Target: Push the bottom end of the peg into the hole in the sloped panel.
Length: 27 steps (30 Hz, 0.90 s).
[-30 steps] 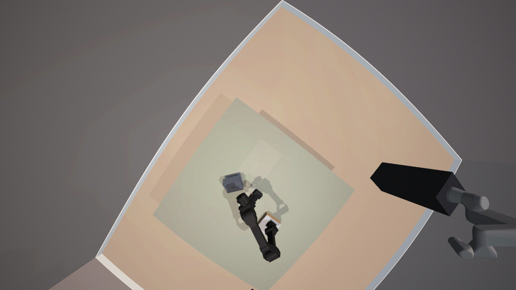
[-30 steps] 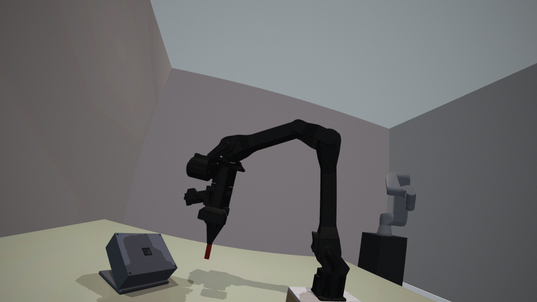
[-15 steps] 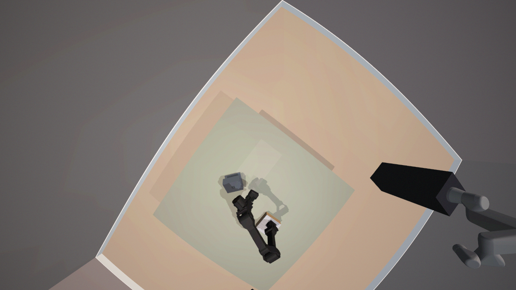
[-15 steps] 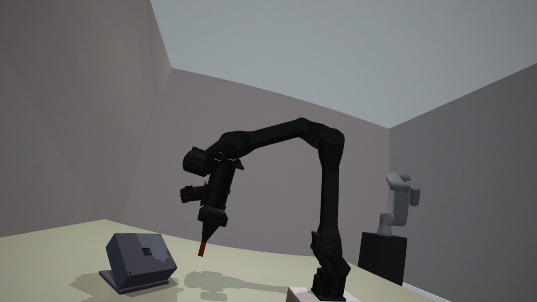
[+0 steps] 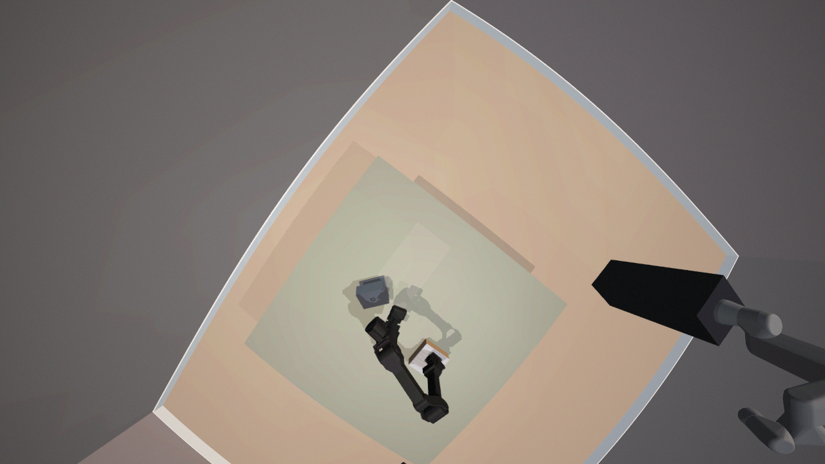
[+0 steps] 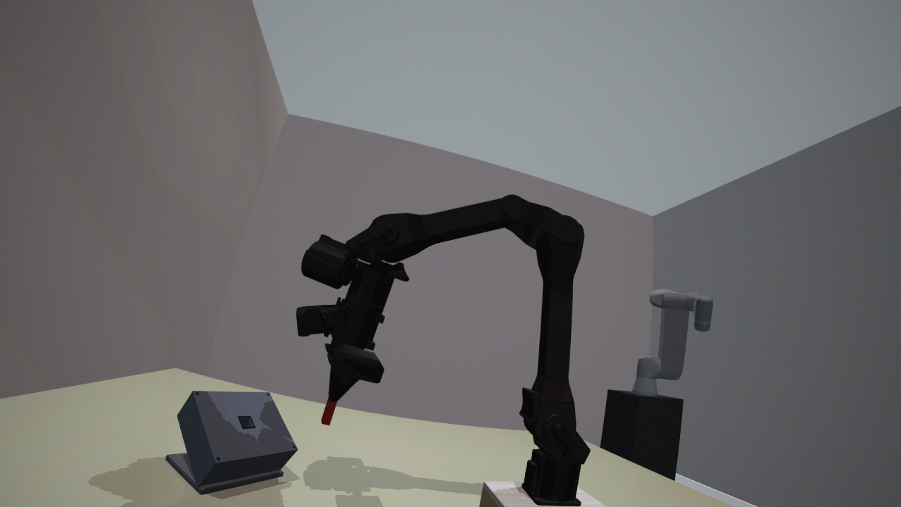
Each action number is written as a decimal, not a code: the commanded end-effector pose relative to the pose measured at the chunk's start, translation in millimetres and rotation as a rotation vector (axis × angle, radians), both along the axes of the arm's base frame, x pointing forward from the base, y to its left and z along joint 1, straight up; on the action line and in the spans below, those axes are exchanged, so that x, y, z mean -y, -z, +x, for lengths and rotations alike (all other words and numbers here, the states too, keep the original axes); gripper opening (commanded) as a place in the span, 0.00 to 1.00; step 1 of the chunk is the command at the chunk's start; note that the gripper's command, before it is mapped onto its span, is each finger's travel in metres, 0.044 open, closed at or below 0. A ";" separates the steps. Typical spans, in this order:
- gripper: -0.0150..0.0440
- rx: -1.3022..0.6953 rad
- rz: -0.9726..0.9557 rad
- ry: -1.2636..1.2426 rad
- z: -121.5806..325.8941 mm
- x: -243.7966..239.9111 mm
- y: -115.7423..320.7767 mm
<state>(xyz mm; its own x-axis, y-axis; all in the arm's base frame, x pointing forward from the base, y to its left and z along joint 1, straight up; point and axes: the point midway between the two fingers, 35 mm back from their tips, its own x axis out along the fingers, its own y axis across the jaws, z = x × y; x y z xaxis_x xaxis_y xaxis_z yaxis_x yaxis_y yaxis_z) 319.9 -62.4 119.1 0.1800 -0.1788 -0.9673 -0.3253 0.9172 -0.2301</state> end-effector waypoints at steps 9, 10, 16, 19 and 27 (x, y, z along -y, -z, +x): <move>0.25 0.035 -0.065 -0.115 7.7 -10.8 -7.6; 0.25 0.037 -0.070 -0.125 8.4 -11.9 -8.2; 0.25 0.054 -0.102 -0.184 12.5 -18.3 -11.8; 0.25 0.062 -0.119 -0.212 14.4 -21.6 -13.7; 0.25 0.084 -0.162 -0.288 19.3 -30.6 -18.9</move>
